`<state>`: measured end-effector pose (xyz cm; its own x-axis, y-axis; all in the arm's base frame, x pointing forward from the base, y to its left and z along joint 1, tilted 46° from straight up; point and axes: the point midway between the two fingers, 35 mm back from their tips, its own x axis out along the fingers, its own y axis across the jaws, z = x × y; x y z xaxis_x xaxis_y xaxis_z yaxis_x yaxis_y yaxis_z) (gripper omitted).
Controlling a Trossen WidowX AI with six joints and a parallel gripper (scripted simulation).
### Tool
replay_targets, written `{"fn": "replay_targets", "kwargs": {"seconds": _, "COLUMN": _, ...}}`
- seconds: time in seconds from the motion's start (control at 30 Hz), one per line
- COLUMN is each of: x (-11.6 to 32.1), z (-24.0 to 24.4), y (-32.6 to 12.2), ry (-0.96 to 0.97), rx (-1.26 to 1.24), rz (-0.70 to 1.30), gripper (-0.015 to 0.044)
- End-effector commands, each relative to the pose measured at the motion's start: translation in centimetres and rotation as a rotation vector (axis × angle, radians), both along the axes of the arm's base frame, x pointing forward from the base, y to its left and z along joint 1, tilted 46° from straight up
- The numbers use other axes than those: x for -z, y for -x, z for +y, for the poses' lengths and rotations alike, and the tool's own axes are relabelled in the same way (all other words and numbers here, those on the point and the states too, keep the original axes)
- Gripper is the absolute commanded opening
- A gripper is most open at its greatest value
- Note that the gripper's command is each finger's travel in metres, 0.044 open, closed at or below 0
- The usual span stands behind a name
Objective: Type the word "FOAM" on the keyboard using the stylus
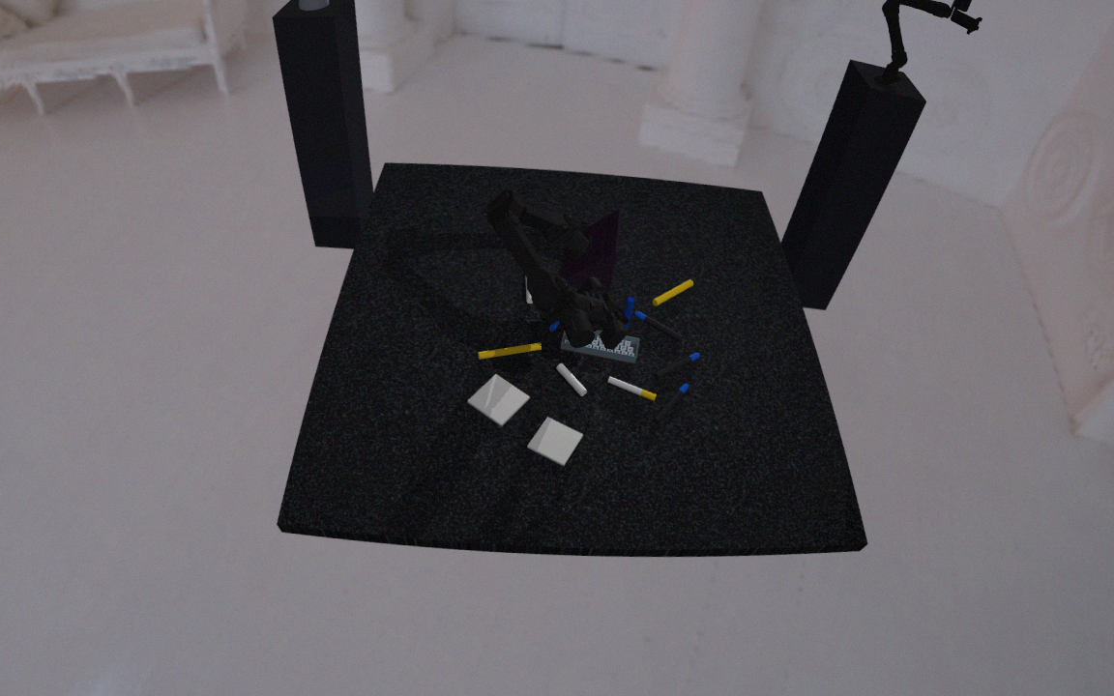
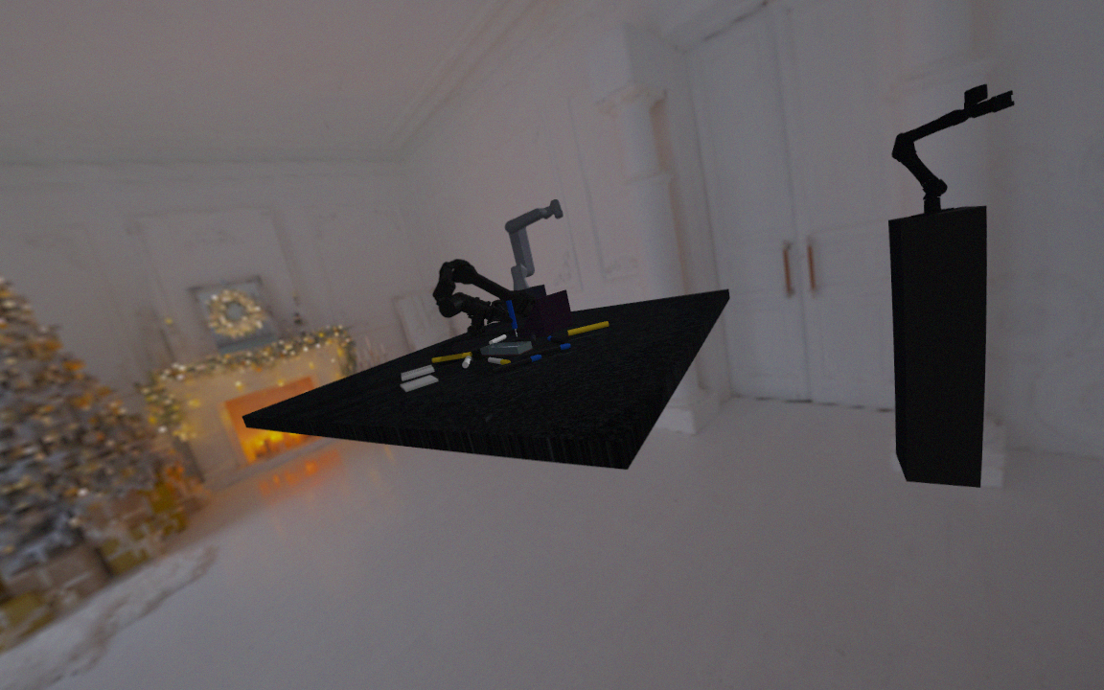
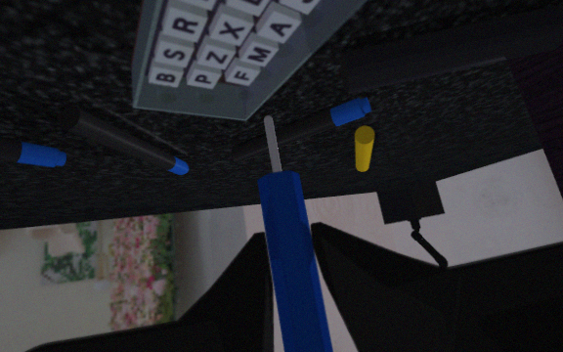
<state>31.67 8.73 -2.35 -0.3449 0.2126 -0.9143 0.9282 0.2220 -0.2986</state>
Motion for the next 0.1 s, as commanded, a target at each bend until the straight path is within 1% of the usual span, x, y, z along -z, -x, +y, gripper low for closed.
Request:
{"fn": "replay_targets", "kwargs": {"seconds": 0.0, "x": 0.04, "z": 0.00, "y": 0.04, "ry": 0.000, "rx": -0.002, "rz": 0.000, "gripper": 0.0081}}
{"fn": "replay_targets", "kwargs": {"seconds": 0.07, "x": 0.04, "z": 0.00, "y": 0.04, "ry": 0.000, "rx": -0.002, "rz": 0.000, "gripper": 0.0081}}
